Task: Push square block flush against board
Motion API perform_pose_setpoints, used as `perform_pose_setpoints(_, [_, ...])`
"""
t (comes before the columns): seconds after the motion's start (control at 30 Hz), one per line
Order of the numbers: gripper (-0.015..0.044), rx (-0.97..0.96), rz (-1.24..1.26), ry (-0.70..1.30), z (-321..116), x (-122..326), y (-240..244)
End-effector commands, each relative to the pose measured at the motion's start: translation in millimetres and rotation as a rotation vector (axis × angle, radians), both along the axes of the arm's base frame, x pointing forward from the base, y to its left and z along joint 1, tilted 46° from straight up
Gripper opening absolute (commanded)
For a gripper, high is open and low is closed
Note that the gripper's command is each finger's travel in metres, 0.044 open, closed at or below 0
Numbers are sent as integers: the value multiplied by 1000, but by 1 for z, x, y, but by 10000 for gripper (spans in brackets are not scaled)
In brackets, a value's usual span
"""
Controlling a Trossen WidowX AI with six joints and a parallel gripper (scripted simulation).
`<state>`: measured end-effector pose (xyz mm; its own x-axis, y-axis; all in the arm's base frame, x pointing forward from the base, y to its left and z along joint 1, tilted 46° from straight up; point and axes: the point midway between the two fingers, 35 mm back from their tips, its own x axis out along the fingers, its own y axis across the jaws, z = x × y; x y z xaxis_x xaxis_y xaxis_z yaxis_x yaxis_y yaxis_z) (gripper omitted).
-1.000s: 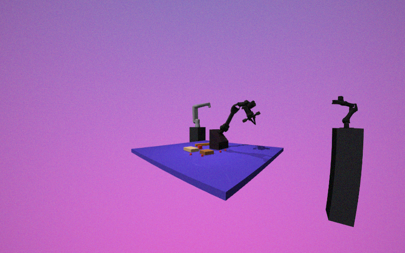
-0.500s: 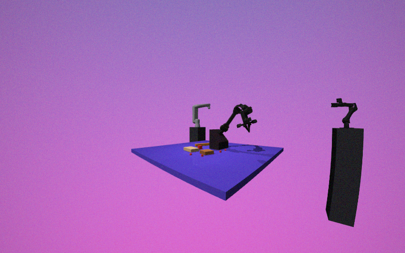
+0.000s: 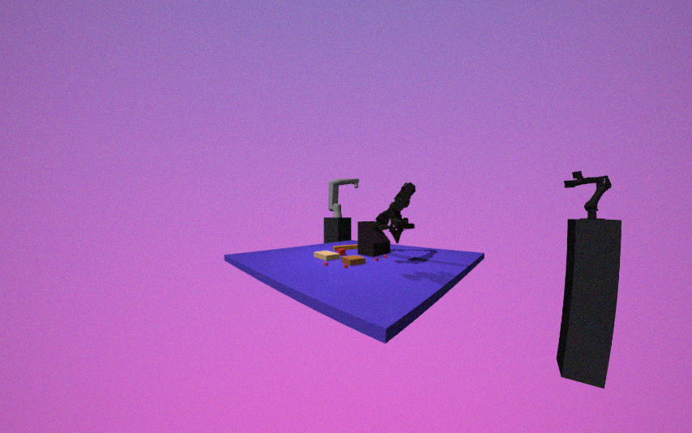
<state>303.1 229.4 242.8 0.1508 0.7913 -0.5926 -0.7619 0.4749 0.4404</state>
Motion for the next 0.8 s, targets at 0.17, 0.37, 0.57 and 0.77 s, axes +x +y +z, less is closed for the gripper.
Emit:
perform_pose_setpoints(0.17, [0,-129,175,-159,-99,53,-39])
perform_pose_setpoints(0.37, [0,-171,288,-244,-151,69,-64])
perform_pose_setpoints(0.57, [0,-172,288,-244,-154,69,-62])
perform_pose_setpoints(0.77, [0,-169,288,-244,-189,73,-24])
